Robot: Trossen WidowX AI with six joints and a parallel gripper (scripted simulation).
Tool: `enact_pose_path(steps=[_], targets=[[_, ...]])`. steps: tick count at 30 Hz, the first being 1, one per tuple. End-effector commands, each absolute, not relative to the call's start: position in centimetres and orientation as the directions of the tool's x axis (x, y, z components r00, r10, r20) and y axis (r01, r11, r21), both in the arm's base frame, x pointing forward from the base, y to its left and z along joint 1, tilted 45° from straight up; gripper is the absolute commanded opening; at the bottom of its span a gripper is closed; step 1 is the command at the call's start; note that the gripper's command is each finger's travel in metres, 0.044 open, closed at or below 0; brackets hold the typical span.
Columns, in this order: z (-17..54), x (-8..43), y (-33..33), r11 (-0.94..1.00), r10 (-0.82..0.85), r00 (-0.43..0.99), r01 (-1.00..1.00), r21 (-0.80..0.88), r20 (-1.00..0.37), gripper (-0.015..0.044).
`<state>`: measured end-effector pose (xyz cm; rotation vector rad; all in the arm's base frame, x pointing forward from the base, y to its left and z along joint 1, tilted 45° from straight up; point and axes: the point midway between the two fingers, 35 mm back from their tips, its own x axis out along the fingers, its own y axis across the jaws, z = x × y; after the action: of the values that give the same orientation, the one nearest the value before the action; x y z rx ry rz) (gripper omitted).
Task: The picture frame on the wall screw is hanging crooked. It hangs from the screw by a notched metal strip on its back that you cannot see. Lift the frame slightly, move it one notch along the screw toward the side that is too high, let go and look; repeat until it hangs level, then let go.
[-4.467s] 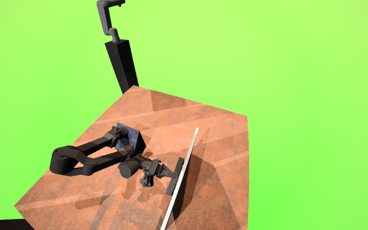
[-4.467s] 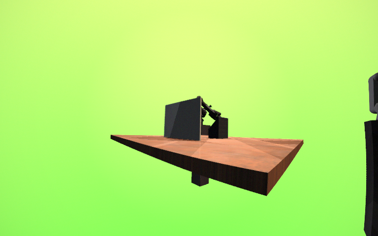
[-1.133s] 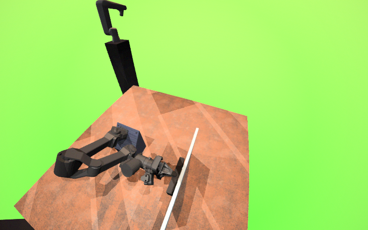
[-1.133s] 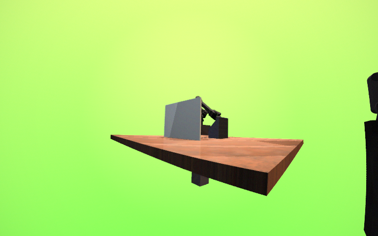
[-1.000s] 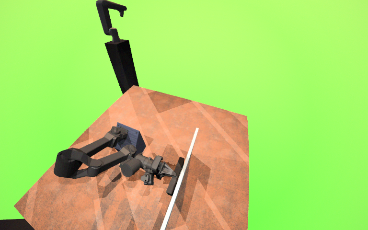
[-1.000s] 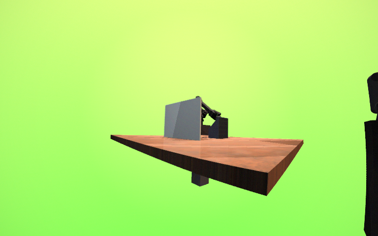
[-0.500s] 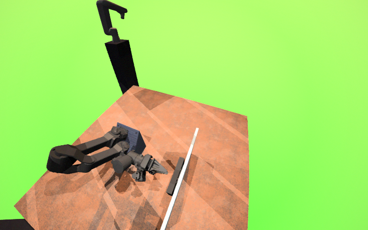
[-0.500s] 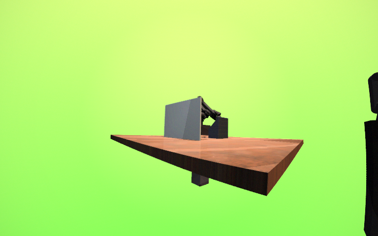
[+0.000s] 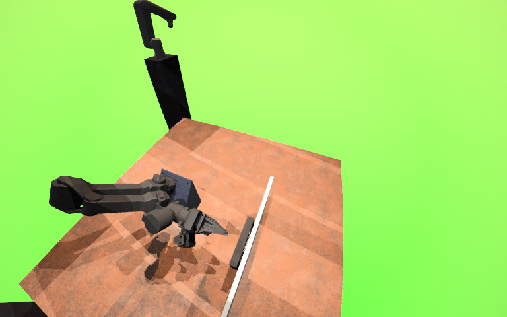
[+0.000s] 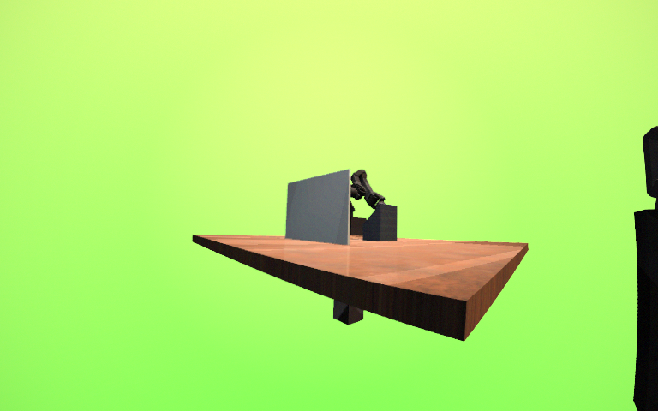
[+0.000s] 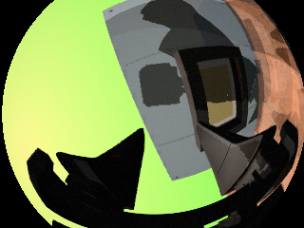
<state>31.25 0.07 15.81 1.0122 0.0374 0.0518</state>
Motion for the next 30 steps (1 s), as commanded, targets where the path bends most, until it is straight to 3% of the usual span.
enact_pose_path(steps=[1,14,30], targets=[[17.6,30.4,1.2,0.489,0.057,0.998,-0.027,0.872,-0.001,0.0260],[21.6,24.9,3.7,0.358,0.058,0.998,-0.025,0.934,0.004,0.0260],[21.6,24.8,3.7,0.356,0.058,0.998,-0.024,0.934,0.004,0.0260]])
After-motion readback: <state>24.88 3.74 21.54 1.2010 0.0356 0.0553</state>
